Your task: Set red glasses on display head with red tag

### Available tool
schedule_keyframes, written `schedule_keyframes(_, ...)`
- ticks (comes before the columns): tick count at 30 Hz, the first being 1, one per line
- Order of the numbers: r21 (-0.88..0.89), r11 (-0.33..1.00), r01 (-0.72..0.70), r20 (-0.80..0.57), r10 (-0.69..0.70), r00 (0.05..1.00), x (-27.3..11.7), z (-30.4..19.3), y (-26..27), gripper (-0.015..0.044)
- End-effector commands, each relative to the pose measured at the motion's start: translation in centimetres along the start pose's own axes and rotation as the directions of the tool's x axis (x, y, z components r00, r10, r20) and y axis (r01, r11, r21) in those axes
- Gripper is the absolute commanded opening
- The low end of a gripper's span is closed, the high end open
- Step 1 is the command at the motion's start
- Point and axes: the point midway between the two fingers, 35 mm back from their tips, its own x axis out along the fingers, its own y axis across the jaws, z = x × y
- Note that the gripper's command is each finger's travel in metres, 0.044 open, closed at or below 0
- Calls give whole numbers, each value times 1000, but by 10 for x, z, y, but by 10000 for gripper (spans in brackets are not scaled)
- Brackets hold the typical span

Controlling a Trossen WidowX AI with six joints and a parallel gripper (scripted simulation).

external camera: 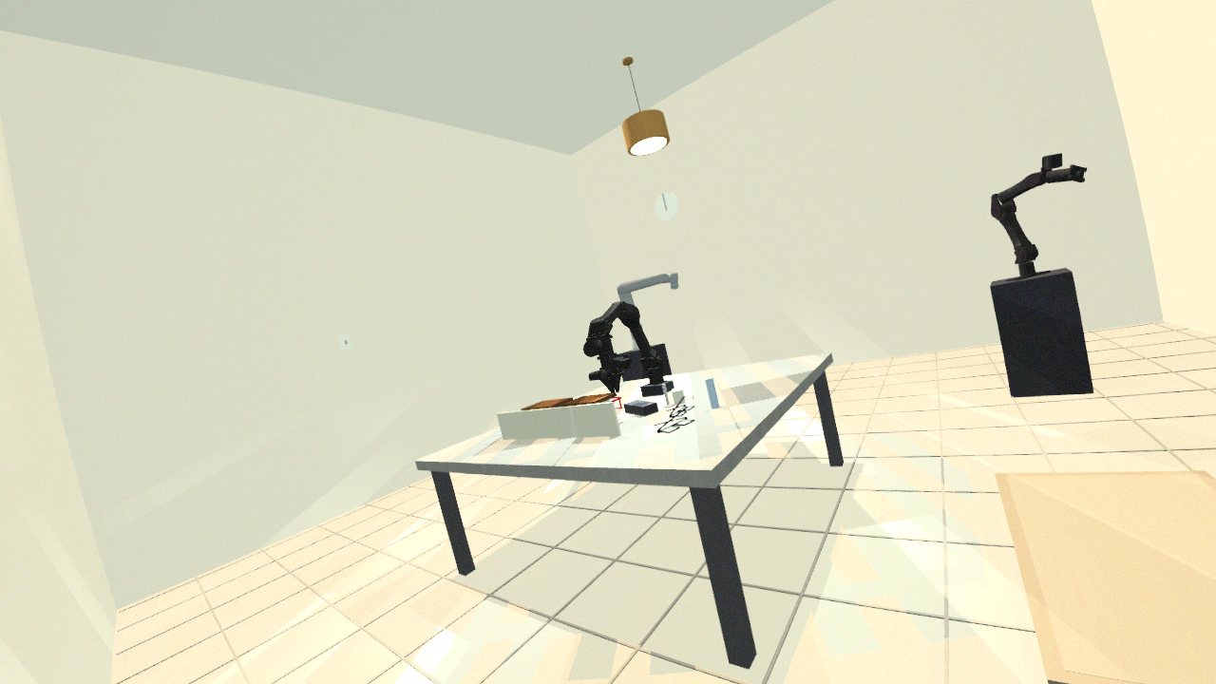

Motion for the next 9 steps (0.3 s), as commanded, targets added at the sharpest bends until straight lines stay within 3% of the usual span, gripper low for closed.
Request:
schedule_keyframes(1, 2, 1000, 3, 7, -3, 1000, -5, 1, 18, 107)
schedule_keyframes(9, 2, 1000, 2, 7, -2, 1000, -14, 1, 37, 107)
